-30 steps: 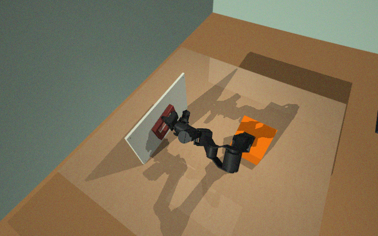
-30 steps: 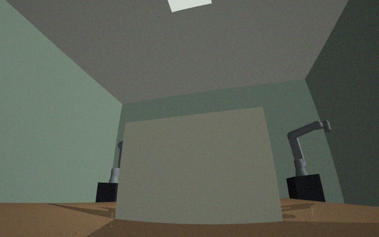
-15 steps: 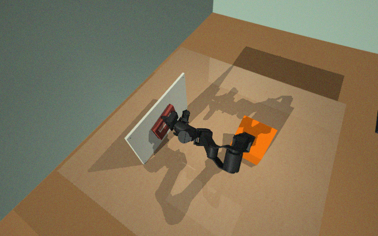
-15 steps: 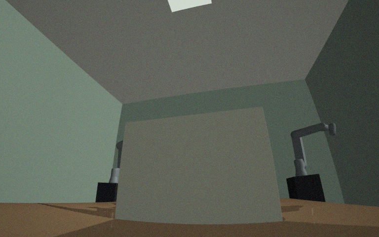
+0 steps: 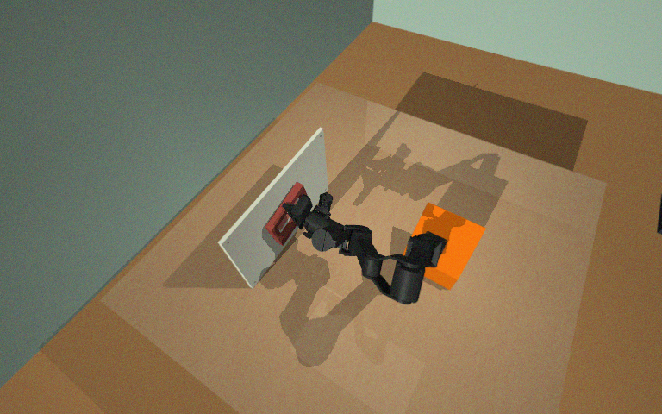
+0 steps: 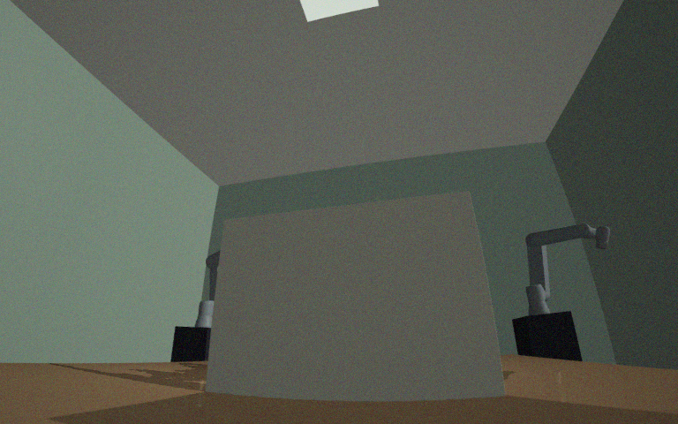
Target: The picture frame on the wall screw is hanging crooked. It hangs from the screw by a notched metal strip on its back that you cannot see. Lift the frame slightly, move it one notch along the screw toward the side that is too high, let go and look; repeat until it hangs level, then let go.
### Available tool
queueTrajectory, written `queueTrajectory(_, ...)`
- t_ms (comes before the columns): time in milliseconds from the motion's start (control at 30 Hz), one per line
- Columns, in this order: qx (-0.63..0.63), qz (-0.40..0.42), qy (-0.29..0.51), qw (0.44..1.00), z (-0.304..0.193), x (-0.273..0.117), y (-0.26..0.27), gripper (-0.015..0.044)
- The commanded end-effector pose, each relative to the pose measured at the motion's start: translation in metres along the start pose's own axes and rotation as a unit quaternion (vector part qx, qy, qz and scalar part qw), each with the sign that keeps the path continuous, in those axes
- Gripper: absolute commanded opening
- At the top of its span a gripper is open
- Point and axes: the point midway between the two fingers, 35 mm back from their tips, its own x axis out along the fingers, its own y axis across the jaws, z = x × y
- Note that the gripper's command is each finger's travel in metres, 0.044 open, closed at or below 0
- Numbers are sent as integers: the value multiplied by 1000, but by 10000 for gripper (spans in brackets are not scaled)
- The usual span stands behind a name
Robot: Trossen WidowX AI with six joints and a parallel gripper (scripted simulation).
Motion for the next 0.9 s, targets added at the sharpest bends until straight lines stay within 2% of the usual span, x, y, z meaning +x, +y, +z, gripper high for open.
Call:
queueTrajectory(0, 2, 4, -1, 1000, 1, 0, 2, 0)
queueTrajectory(867, 1, 4, -1, 1000, 6, 0, 3, 0)
